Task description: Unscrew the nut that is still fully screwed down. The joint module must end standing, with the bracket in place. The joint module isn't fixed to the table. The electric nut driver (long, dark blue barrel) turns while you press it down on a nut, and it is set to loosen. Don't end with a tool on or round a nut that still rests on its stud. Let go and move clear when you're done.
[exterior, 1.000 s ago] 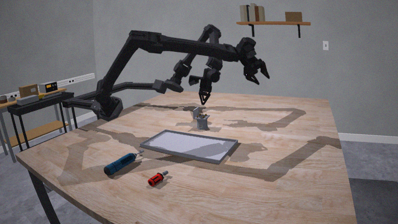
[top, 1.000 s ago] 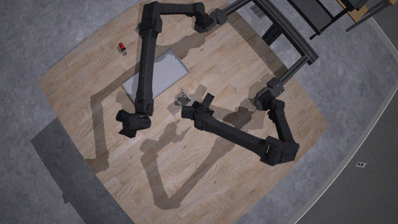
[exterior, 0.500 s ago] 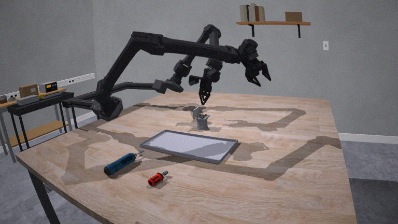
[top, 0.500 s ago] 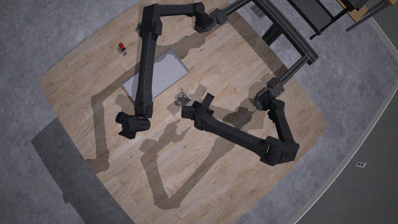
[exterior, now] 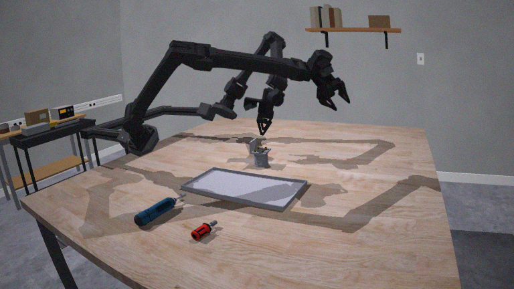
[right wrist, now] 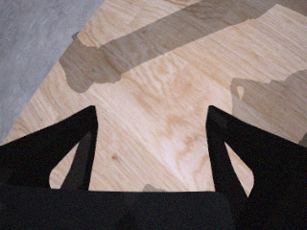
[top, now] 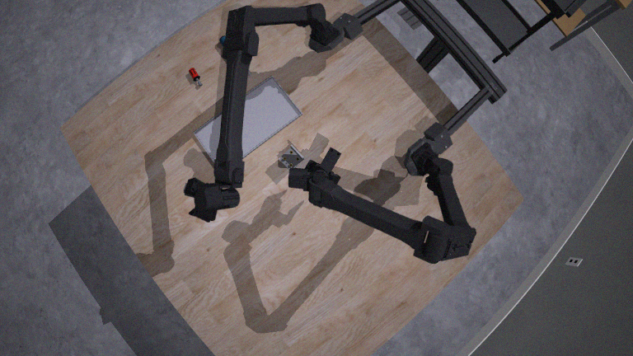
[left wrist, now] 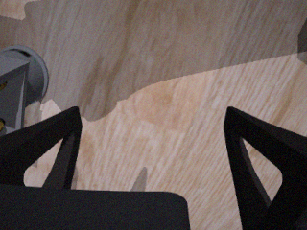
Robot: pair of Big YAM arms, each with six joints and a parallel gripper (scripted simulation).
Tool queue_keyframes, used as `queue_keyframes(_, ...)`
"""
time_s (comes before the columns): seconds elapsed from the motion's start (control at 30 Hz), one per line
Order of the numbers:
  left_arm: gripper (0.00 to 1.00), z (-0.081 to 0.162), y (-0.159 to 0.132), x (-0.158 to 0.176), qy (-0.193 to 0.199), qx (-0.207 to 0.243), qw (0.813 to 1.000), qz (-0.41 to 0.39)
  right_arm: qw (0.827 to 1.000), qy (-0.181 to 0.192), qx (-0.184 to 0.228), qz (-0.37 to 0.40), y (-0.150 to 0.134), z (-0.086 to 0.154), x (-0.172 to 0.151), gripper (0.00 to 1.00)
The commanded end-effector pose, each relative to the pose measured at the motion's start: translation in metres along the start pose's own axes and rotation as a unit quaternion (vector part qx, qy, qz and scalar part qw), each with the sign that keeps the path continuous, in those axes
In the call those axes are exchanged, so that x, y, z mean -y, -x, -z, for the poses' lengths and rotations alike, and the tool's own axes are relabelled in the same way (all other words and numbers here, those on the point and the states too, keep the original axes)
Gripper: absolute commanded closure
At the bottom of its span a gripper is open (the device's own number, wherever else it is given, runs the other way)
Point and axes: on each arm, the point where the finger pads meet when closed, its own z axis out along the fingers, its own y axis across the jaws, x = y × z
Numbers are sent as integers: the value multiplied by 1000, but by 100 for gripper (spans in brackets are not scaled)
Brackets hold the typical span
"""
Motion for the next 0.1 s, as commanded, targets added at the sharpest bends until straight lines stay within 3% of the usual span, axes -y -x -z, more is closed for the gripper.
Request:
queue_keyframes(0.0,14,10,-6,-7,11,-7,1000,1,1000,1,9,-23,30,-4,-13,35)
queue_keyframes(0.07,14,10,-6,-7,11,-7,1000,1,1000,1,9,-23,30,-4,-13,35)
